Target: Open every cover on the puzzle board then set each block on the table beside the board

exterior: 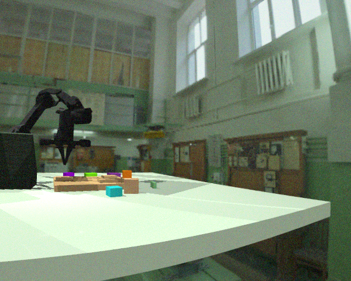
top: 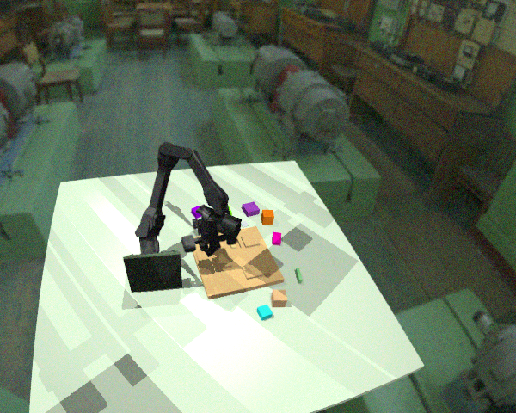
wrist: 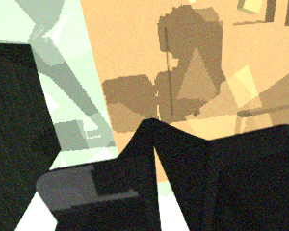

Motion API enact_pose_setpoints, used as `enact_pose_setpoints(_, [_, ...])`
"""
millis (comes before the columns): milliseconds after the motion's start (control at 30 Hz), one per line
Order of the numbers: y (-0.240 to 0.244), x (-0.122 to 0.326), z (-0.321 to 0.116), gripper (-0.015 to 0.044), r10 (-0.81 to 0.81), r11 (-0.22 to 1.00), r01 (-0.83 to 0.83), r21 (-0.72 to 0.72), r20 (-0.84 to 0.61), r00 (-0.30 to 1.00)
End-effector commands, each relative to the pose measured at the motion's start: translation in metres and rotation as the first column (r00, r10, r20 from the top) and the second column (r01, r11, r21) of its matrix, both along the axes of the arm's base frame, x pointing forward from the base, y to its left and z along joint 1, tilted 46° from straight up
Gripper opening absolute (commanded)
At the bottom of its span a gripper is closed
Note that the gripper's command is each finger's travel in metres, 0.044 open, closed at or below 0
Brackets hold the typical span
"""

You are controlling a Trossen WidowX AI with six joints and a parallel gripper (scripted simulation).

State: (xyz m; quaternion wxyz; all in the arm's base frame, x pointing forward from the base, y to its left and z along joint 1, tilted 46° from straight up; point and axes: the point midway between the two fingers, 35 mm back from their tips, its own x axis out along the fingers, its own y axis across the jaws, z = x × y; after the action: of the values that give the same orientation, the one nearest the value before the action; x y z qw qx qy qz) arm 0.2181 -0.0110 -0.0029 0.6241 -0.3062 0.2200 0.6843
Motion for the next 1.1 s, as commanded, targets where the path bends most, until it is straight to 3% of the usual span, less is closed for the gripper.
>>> enact_pose_setpoints(0, [-0.001, 0.000, -0.001, 0.0000, 0.006, 1.000, -0.006, -0.005, 0.003, 1.000])
enact_pose_setpoints(1067, [0.019, 0.000, -0.021, 0.0000, 0.005, 1.000, -0.005, -0.007, 0.004, 1.000])
